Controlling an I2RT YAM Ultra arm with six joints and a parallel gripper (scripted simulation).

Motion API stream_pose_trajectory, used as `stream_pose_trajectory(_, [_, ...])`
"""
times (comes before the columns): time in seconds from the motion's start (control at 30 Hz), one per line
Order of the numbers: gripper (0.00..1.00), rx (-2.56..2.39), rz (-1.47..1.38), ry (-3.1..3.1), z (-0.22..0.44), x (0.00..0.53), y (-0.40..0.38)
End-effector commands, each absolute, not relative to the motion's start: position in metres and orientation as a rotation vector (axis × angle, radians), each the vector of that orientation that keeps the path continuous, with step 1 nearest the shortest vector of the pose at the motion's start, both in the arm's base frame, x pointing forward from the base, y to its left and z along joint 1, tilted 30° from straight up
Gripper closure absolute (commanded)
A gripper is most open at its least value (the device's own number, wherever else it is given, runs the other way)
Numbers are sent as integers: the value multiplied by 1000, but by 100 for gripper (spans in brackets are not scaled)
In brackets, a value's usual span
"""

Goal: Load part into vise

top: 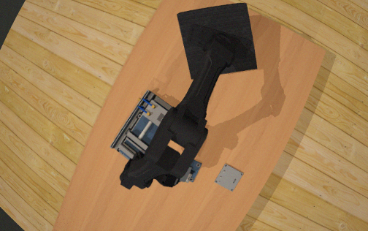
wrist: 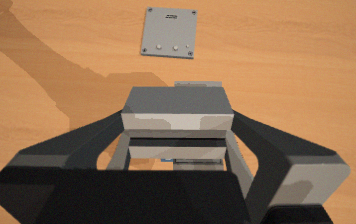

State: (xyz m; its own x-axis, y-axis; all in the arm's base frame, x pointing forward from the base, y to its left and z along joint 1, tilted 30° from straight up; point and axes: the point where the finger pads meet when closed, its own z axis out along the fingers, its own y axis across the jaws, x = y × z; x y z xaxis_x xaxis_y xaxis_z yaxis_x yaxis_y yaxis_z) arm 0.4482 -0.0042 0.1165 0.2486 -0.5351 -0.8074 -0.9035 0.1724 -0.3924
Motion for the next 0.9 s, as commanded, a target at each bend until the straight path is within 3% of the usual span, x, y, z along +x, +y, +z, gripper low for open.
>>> stream_pose_trajectory(0.0, [100,-1475,385,1372,149,452,-16])
stream_pose_trajectory(0.87, [100,-1473,390,1414,132,445,-13])
